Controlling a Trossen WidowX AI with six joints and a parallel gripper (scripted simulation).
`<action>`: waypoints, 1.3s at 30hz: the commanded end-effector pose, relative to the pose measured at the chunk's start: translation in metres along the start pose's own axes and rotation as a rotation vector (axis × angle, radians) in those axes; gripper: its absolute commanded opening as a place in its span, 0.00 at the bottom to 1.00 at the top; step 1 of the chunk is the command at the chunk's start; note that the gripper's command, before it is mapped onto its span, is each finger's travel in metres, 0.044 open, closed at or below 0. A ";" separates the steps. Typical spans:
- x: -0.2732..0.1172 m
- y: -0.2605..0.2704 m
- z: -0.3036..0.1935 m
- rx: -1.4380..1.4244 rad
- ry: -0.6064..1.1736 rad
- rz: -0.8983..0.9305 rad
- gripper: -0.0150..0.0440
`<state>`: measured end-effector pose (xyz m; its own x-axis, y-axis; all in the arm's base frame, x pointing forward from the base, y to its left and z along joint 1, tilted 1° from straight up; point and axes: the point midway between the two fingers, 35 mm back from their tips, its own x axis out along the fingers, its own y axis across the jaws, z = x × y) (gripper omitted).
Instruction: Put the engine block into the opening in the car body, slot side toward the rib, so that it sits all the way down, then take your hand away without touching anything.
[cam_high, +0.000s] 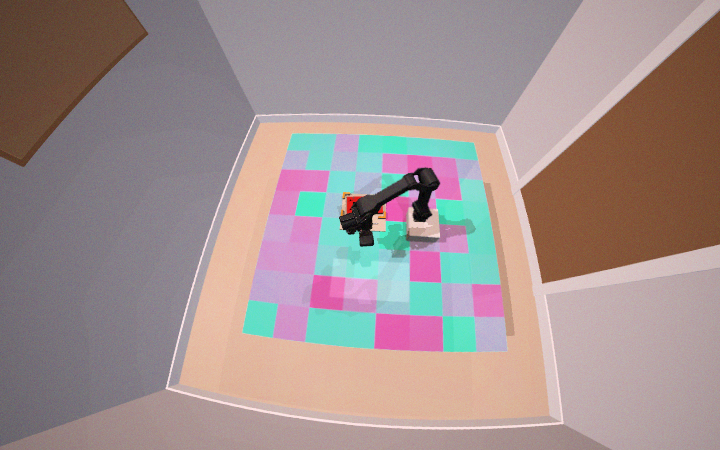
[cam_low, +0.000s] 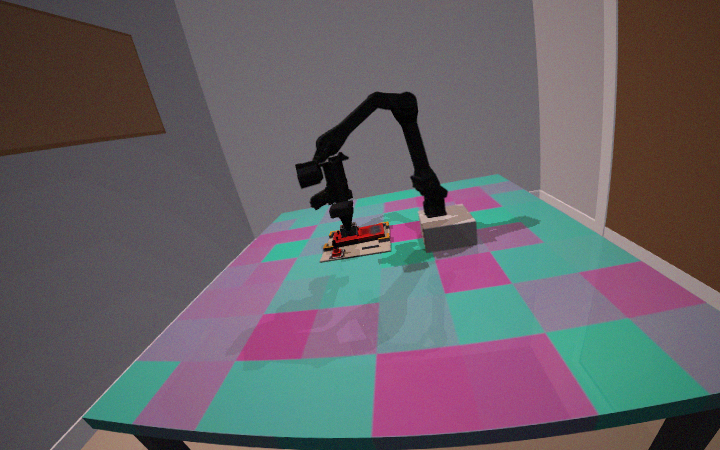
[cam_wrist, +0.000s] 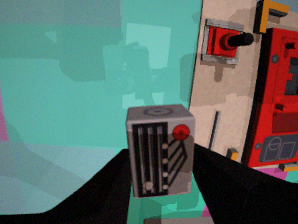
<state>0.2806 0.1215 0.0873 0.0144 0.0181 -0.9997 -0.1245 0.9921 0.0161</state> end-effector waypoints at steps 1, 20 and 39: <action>0.003 -0.010 0.006 0.000 -0.002 0.001 0.25; 0.020 -0.063 0.024 0.024 0.004 -0.005 0.25; 0.037 -0.120 0.033 0.033 -0.001 -0.009 0.25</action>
<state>0.3271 0.0169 0.0517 0.0152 0.0117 -0.9998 -0.0911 0.9958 0.0103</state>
